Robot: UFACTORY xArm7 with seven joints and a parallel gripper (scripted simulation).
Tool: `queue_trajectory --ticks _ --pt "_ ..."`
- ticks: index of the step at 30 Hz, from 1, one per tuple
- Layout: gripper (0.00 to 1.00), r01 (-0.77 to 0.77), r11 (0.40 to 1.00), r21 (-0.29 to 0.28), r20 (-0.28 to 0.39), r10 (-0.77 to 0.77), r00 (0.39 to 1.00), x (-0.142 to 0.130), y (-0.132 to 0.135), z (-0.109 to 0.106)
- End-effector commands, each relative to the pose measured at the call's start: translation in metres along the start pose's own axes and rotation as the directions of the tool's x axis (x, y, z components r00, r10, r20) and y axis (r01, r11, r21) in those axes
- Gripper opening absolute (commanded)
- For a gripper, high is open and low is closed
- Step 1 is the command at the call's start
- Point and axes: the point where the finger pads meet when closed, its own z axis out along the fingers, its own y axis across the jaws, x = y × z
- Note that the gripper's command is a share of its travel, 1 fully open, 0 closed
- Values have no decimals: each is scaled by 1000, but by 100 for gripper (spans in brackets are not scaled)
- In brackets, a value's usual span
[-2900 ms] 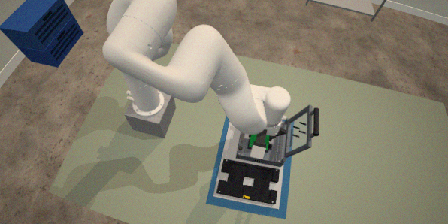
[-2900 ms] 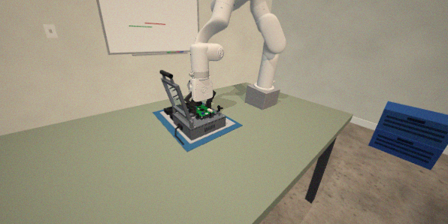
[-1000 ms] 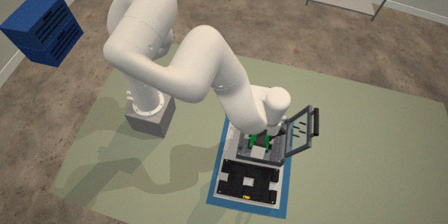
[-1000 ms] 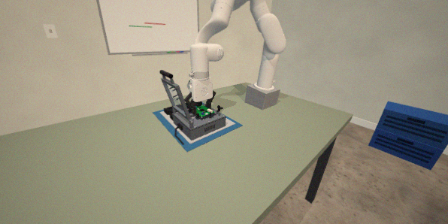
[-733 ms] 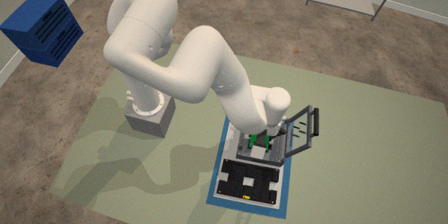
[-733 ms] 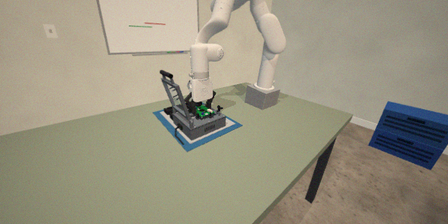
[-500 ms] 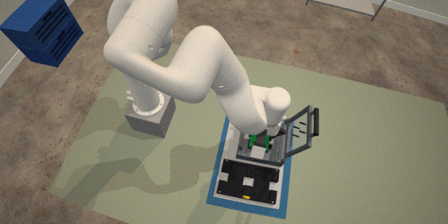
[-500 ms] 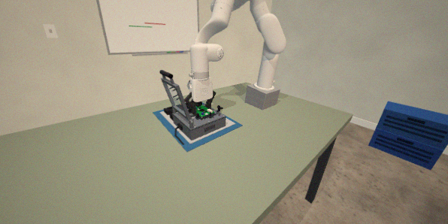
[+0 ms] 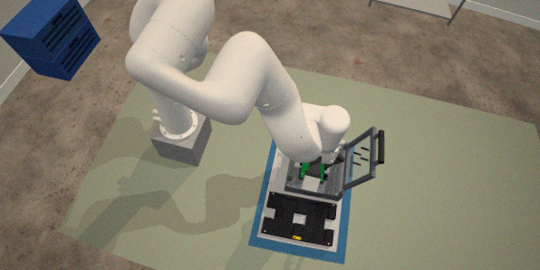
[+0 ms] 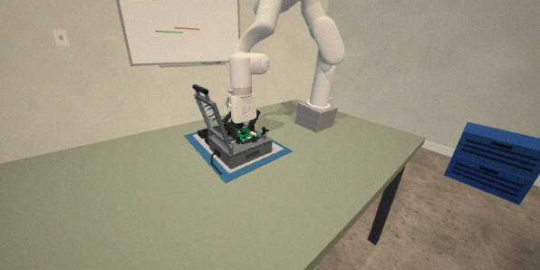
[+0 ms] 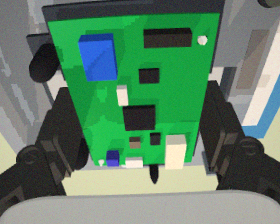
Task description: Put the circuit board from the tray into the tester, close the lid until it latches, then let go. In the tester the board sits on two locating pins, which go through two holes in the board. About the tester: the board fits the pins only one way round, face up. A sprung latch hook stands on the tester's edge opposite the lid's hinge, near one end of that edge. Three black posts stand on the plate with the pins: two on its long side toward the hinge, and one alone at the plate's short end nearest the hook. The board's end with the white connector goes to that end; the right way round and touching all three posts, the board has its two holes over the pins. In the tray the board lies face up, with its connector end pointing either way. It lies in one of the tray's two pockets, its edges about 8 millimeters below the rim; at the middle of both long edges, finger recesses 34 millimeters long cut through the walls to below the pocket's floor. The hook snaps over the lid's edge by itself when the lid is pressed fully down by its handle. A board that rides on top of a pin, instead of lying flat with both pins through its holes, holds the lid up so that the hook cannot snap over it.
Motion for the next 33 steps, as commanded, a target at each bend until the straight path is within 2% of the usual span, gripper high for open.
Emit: queue_trajectory --ticks 1,13,14,33 --pt "79 0 1000 5 -1 0 1000 0 -2 -1" --pt "79 0 1000 5 -1 0 1000 0 -2 1" --pt "100 0 1000 5 -1 0 1000 0 -2 1" --pt "100 0 1000 5 -1 0 1000 0 -2 1"
